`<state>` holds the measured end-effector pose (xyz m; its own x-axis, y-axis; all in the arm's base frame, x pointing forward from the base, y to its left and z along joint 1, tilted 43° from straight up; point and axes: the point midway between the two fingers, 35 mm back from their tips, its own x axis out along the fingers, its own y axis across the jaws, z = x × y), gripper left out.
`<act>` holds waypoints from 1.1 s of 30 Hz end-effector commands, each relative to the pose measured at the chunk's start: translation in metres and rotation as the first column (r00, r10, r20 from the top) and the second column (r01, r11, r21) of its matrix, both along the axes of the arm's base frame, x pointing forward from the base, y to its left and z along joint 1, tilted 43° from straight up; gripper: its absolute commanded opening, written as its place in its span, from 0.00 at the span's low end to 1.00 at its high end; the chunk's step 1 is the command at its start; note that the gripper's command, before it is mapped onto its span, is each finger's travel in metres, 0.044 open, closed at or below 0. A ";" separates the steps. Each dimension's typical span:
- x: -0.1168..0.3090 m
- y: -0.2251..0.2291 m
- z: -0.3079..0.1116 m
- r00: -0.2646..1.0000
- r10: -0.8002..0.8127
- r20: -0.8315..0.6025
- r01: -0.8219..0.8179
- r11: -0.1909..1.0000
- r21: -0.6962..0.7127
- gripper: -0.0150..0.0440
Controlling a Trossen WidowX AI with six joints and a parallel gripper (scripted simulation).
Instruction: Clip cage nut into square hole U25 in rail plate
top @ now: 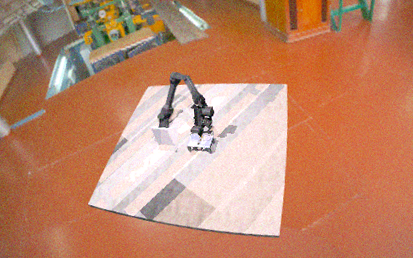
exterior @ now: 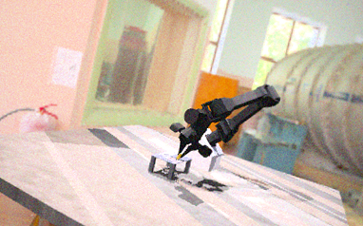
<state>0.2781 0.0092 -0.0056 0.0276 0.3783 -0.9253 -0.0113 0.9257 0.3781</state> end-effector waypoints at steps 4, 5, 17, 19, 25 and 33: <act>0.000 -0.001 -0.001 1.000 -0.006 0.000 0.006 1.000 -0.007 0.30; 0.000 -0.001 -0.001 1.000 -0.006 0.000 0.006 1.000 -0.008 0.30; 0.000 0.000 0.000 1.000 -0.006 0.000 0.006 1.000 -0.022 0.30; 0.000 0.001 0.000 1.000 -0.006 0.000 0.006 1.000 -0.023 0.30; 0.000 0.002 0.000 1.000 -0.007 0.000 0.007 0.999 -0.033 0.30; 0.000 0.003 0.001 1.000 -0.007 0.000 0.007 0.999 -0.039 0.30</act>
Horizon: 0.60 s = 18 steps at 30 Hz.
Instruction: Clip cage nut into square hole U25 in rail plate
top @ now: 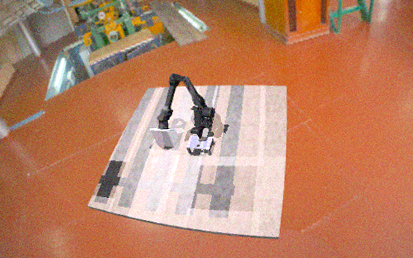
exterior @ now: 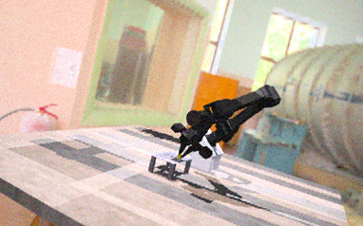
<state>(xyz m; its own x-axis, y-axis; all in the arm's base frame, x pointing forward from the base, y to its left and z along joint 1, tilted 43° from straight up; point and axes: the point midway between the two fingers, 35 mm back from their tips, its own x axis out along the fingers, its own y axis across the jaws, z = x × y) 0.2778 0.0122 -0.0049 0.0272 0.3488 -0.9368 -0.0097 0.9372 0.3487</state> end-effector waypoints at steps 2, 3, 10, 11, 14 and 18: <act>0.000 0.000 0.000 1.000 -0.006 0.001 0.006 1.000 -0.009 0.30; 0.000 0.000 0.000 1.000 -0.006 0.001 0.006 1.000 -0.010 0.30; 0.000 0.001 0.001 1.000 -0.006 0.001 0.006 1.000 -0.022 0.30; 0.000 0.001 0.001 1.000 -0.006 0.001 0.006 1.000 -0.022 0.30; 0.000 0.001 0.001 1.000 -0.006 0.001 0.006 1.000 -0.025 0.30; 0.000 0.002 0.001 1.000 -0.007 0.000 0.007 0.999 -0.033 0.30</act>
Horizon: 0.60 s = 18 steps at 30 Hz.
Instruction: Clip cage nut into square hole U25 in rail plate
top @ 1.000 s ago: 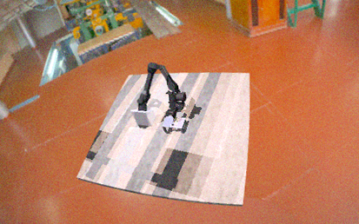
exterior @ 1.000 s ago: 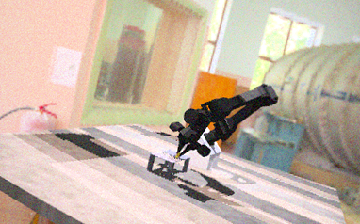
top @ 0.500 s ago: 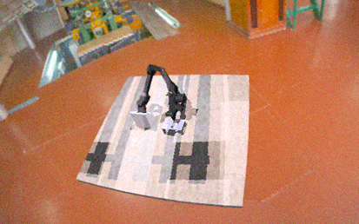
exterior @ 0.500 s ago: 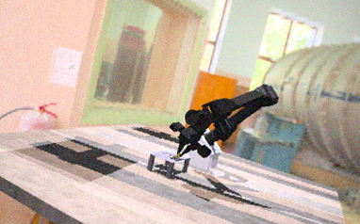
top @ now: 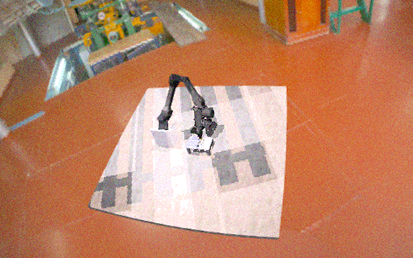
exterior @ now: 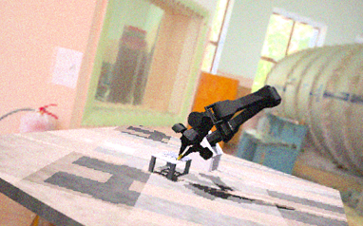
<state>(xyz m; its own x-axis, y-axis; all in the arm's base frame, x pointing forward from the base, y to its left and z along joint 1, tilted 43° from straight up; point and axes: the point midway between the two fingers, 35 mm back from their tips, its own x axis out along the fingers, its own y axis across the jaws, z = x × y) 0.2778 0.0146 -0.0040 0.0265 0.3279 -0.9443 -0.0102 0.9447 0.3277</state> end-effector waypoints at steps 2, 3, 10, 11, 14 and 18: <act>0.000 0.000 0.000 1.000 -0.007 0.001 0.007 1.000 -0.017 0.30; 0.000 0.000 0.000 1.000 -0.007 0.001 0.007 1.000 -0.017 0.30; 0.000 0.001 0.001 1.000 -0.007 0.001 0.008 1.000 -0.020 0.30; 0.000 0.001 0.001 1.000 -0.008 0.001 0.008 1.000 -0.021 0.30; 0.000 0.001 0.001 1.000 -0.008 0.001 0.008 1.000 -0.026 0.30; 0.000 0.001 0.001 1.000 -0.008 0.001 0.008 0.999 -0.034 0.30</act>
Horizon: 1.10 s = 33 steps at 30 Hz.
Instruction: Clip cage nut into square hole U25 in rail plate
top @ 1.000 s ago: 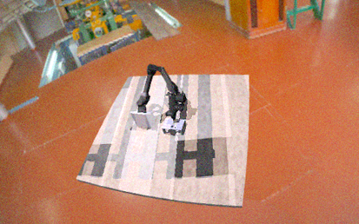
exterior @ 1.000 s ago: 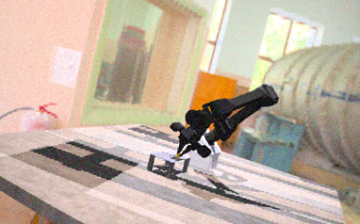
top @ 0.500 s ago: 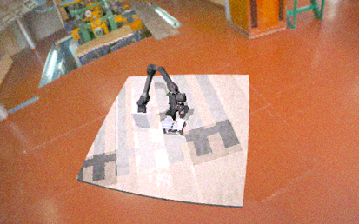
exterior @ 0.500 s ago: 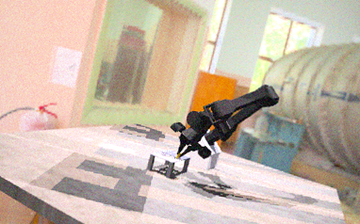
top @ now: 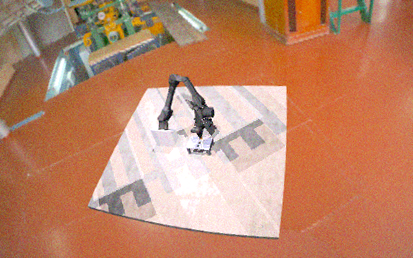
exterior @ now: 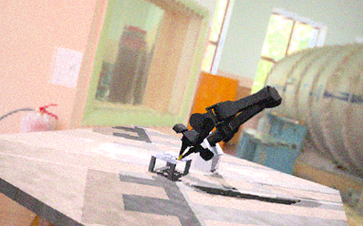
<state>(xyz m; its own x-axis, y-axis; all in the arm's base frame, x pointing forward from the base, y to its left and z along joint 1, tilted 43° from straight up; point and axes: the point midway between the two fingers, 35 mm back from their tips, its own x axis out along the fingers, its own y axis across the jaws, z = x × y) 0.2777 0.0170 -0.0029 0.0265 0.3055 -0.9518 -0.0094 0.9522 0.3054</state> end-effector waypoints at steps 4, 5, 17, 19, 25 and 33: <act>0.000 -0.001 0.000 1.000 -0.007 0.001 0.007 1.000 -0.012 0.30; 0.000 -0.001 0.000 1.000 -0.007 0.001 0.007 1.000 -0.013 0.30; 0.000 0.001 0.001 1.000 -0.008 0.001 0.008 0.999 -0.031 0.30; 0.000 0.001 0.001 1.000 -0.008 0.001 0.008 0.999 -0.034 0.30; 0.000 0.002 0.001 1.000 -0.008 0.001 0.008 0.999 -0.045 0.30; 0.000 0.002 0.001 1.000 -0.008 0.001 0.008 1.000 -0.028 0.30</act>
